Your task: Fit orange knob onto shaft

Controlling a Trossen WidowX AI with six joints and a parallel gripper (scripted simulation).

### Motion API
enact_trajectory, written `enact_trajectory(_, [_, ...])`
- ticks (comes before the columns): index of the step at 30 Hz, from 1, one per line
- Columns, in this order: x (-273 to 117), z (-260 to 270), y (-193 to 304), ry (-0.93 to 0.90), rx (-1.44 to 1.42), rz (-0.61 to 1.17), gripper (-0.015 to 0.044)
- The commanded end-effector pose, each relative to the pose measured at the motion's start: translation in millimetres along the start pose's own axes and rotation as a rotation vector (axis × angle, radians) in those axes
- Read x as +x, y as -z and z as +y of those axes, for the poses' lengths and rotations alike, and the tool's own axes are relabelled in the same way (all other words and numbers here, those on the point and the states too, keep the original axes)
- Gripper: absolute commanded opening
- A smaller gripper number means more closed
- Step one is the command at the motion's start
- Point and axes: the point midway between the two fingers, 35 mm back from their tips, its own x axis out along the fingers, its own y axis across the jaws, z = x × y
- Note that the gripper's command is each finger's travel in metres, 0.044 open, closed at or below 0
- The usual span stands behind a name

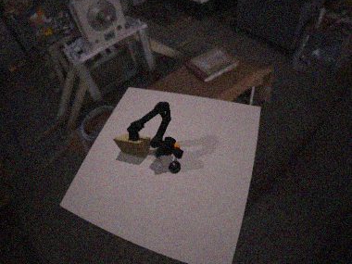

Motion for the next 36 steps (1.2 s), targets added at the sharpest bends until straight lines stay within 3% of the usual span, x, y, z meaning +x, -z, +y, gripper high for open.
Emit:
enact_trajectory(1, [7.2, 3.5, 2.8, -0.004, -0.003, -0.013, 0.0180])
enact_trajectory(9, [4.2, 3.9, 6.8, -0.002, -0.003, -0.016, 0.0180])
enact_trajectory(12, [4.6, 4.3, 5.0, -0.009, -0.006, -0.015, 0.0259])
enact_trajectory(36, [4.6, 4.3, 5.0, -0.009, -0.006, -0.015, 0.0260])
